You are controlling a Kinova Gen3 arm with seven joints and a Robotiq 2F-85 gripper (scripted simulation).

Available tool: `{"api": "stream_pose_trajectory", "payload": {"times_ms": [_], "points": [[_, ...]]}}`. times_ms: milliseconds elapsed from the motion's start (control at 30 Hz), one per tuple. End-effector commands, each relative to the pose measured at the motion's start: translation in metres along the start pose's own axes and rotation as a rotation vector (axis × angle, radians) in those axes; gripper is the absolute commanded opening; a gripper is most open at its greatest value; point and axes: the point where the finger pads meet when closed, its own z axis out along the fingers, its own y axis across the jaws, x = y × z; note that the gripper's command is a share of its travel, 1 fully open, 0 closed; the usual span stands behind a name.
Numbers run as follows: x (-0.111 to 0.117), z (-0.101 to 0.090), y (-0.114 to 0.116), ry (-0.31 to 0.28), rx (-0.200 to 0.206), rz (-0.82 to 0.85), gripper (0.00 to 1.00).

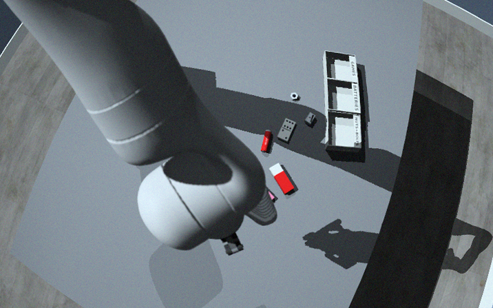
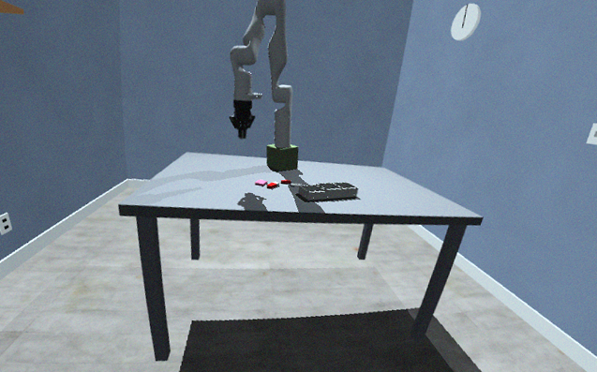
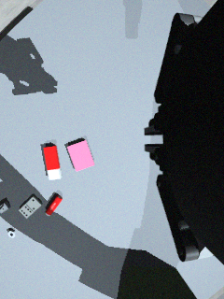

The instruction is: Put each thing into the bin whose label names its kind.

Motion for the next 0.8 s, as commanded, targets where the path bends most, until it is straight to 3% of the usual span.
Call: {"api": "stream_pose_trajectory", "payload": {"times_ms": [0, 233, 300, 333, 400, 500, 567, 767], "points": [[0.015, -0.001, -0.005, 0.0, -0.004, -0.157, 0.09], [0.052, 0.0, -0.02, -0.009, -0.007, -0.478, 0.09], [0.049, 0.0, -0.02, -0.012, -0.003, -0.568, 0.09], [0.059, 0.0, -0.024, -0.013, -0.007, -0.615, 0.09], [0.059, 0.0, -0.024, -0.013, -0.007, -0.615, 0.09], [0.08, 0.0, -0.035, -0.017, -0.008, -0.793, 0.09], [0.078, 0.0, -0.034, -0.021, -0.007, -0.883, 0.09], [0.107, 0.0, -0.051, -0.03, -0.014, -1.159, 0.09]]}}
